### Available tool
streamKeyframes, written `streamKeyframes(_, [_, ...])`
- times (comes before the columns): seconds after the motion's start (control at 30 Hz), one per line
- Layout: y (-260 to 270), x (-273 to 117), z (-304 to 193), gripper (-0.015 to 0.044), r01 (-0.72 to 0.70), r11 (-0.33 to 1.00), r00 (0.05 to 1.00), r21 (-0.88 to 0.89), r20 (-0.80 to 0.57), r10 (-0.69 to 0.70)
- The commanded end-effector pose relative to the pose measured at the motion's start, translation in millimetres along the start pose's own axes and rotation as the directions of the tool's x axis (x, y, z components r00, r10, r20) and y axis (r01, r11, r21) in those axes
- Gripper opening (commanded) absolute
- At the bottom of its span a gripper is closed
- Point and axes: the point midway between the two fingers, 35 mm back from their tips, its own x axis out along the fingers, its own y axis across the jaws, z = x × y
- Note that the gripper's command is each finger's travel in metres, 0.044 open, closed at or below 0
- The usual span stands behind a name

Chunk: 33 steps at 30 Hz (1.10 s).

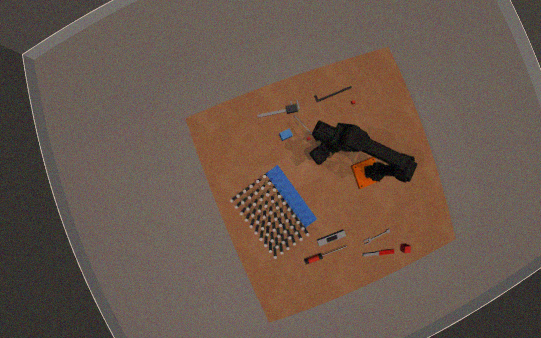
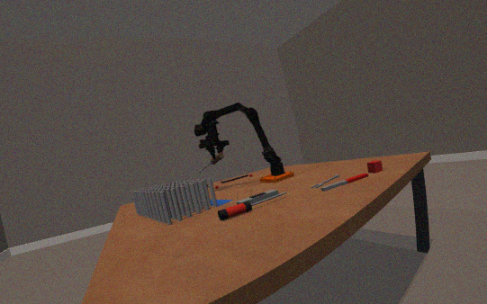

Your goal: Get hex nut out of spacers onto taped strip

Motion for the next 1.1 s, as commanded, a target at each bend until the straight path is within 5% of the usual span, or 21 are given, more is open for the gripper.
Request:
streamKeyframes(0.0, [7,-4,-11,0.0,-0.036,0.989,0.999,-0.143,-0.014,0.034])
streamKeyframes(0.5, [26,-5,-47,0.0,-0.153,0.787,0.988,-0.598,-0.094,0.12])
streamKeyframes(1.07, [44,-8,-90,0.0,-0.254,0.315,0.959,-0.914,-0.196,0.205])
